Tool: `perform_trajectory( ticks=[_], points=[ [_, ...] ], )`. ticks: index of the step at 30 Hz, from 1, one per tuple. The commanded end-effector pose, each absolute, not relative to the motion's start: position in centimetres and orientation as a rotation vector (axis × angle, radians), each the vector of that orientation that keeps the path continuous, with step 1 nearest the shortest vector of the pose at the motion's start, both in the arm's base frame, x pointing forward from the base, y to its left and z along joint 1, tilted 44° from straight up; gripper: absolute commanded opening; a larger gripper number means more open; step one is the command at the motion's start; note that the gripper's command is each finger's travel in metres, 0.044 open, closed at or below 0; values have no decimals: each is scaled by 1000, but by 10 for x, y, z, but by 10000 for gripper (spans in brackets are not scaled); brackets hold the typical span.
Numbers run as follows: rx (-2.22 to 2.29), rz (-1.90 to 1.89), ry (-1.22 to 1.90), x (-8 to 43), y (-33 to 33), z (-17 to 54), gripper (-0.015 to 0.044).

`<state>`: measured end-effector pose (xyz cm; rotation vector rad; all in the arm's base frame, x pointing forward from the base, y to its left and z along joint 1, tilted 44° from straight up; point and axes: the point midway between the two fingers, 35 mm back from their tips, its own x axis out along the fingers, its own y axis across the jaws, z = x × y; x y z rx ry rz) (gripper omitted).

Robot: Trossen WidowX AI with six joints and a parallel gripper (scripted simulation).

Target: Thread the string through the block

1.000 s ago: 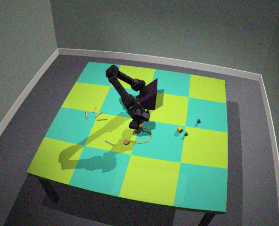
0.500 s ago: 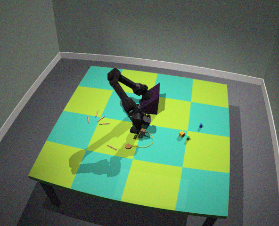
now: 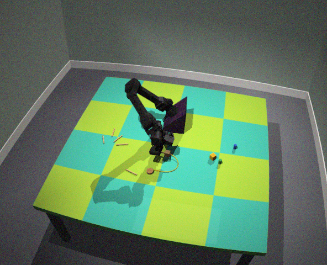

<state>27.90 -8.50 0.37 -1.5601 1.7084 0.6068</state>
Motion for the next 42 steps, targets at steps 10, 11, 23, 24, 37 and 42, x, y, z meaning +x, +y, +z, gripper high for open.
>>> perform_trajectory(
  ticks=[10,11,23,24,37,42],
  points=[
    [-1561,610,1707,272,-97,14,0],
    [-1561,610,1707,272,-98,15,0],
    [-1547,586,1710,269,-107,24,0],
    [-1546,584,1710,269,-108,25,0],
    [-1525,554,1711,267,-118,35,0],
    [-1521,549,1711,264,-121,39,0]
  ],
)
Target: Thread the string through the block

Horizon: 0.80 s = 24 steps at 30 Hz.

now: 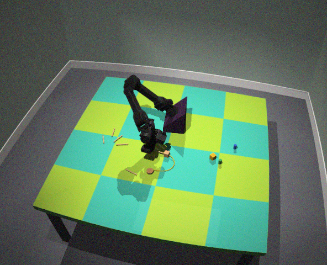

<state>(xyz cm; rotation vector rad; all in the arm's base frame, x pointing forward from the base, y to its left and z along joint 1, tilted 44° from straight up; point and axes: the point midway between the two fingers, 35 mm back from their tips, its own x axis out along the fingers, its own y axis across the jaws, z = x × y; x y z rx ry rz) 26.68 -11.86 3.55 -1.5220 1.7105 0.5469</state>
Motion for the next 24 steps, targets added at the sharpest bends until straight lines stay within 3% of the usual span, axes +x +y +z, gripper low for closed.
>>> perform_trajectory(
  ticks=[1,24],
  points=[
    [-1521,548,1711,263,-122,39,0],
    [-1498,507,1707,249,-136,56,0]
  ],
)
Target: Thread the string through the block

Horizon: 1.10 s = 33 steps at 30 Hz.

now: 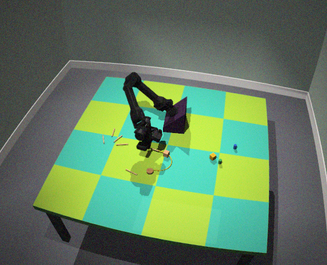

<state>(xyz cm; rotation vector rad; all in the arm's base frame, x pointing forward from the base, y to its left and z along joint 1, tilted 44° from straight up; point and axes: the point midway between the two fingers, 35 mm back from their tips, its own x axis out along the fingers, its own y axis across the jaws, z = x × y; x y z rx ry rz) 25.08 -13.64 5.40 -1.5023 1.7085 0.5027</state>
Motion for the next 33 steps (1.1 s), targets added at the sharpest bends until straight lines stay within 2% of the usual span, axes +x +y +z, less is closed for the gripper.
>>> perform_trajectory(
  ticks=[1,7,33],
  points=[
    [-1498,508,1707,249,-138,56,0],
    [-1493,511,1711,247,-154,56,0],
    [-1493,511,1711,247,-155,56,0]
  ],
)
